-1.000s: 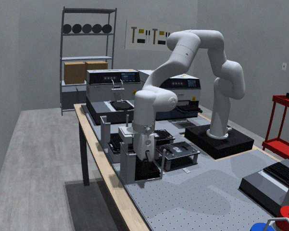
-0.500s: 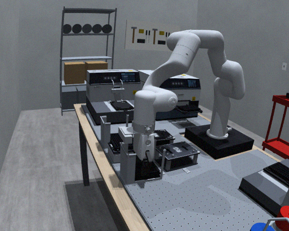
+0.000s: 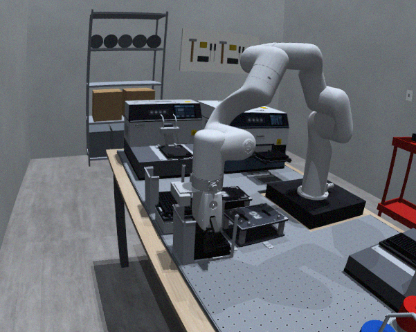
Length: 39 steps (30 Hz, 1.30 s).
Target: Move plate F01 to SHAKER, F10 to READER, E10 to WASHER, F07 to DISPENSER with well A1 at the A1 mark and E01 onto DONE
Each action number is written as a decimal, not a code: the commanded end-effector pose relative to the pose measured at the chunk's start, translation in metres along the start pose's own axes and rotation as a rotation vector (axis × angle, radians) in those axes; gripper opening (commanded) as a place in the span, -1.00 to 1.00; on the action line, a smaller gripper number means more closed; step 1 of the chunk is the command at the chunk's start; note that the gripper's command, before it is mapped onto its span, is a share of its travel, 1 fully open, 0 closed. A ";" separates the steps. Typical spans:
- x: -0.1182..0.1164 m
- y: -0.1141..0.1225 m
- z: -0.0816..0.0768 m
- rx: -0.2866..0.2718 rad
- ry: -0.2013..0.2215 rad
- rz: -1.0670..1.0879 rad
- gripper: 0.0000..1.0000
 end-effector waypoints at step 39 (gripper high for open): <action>0.000 -0.002 -0.014 0.007 -0.001 0.000 -1.00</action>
Point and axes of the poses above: the point where the finger pads meet when closed, its own z axis out along the fingers, its own x axis across the jaws, y = z × x, the point moved 1 cm from there along -z, back along the fingers, and after that the axes turned 10 degrees about -z, right-handed, at the moved point
